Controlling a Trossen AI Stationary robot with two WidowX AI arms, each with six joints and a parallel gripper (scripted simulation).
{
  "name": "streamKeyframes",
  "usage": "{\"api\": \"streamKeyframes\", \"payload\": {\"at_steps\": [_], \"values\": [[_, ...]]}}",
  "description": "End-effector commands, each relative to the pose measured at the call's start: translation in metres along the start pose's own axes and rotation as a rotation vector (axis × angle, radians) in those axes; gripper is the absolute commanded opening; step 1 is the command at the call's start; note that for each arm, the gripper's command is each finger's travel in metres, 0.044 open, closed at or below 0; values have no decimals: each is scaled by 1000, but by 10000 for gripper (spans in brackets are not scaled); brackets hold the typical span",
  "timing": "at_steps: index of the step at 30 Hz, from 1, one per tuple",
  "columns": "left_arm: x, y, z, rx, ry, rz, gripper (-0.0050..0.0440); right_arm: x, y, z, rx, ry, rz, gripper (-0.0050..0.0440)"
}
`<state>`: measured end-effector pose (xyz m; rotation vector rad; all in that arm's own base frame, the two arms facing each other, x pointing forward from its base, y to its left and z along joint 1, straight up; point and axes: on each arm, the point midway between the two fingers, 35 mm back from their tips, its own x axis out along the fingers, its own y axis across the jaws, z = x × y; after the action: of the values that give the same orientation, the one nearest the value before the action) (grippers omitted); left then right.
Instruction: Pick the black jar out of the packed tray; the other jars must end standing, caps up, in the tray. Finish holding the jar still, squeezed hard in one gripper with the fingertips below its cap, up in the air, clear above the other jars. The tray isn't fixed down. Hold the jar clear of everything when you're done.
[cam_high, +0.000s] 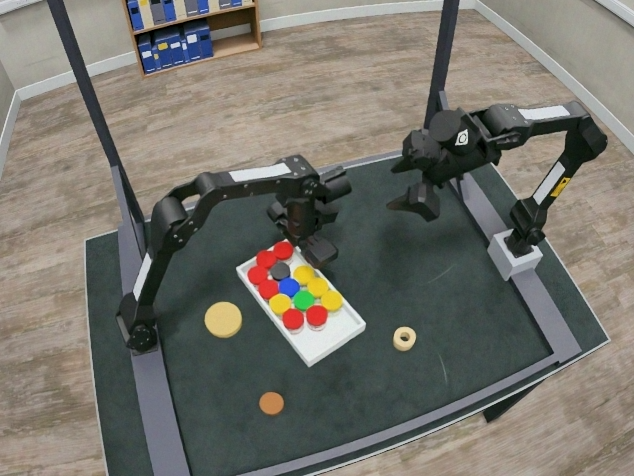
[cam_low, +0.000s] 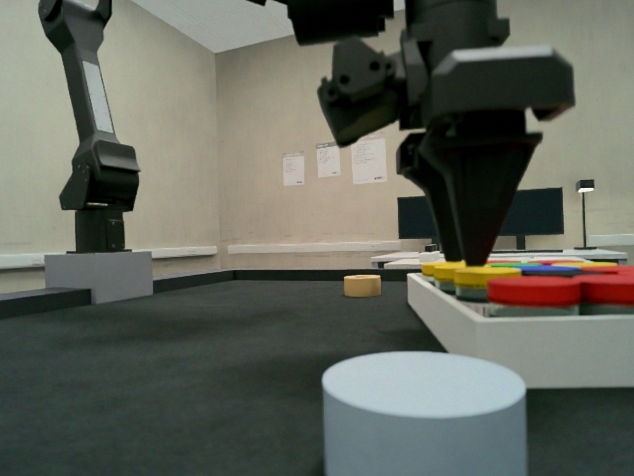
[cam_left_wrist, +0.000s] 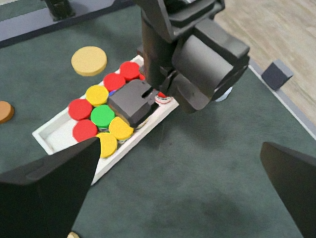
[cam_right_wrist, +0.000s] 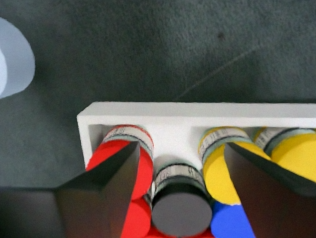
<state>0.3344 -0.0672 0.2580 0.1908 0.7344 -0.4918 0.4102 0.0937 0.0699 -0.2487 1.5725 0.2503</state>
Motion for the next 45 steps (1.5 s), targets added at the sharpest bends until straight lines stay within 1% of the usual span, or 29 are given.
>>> {"api": "streamKeyframes", "payload": {"at_steps": [1,2,6,10,12,14,15,21,25,27,29,34,39,40,43,44,45], "values": [[-8,0,7,10,-26,7,440,-45,-3,5,5,-71,-9,249],[-8,0,7,10,-26,7,440,-48,-3,5,6,-71,-9,249],[-7,-1,6,3,-30,18,440,-45,-3,0,5,-61,-8,153],[-3,1,7,-27,-56,70,440,-41,-4,-14,4,-51,-7,57],[-3,1,7,-27,-56,70,440,-41,-4,-14,4,-51,-7,57],[0,2,9,-54,-84,112,440,-41,-4,-26,4,-51,-7,9],[1,3,11,-71,-102,136,440,-40,-4,-33,4,-50,-7,0],[4,5,18,-169,-209,244,440,-37,-4,-82,4,-47,-7,0],[5,5,19,-191,-233,263,440,-34,-4,-108,4,-42,-7,0],[5,5,19,-193,-235,265,440,-33,-4,-116,4,-41,-7,0],[5,5,19,-193,-235,265,440,-33,-4,-116,4,-41,-7,0],[5,6,20,-191,-234,267,440,-32,-3,-129,4,-41,-7,-1],[5,6,21,-191,-236,265,440,-32,-3,-129,4,-41,-7,-3],[5,6,21,-191,-236,265,440,-35,-5,-124,4,-47,-8,-4],[5,6,22,-190,-238,264,440,-23,-4,-128,4,-22,-4,-5],[5,6,22,-190,-238,264,440,-19,-4,-128,4,-16,-4,-13],[5,6,22,-190,-238,264,440,-19,-4,-128,4,-16,-4,-13]]}}
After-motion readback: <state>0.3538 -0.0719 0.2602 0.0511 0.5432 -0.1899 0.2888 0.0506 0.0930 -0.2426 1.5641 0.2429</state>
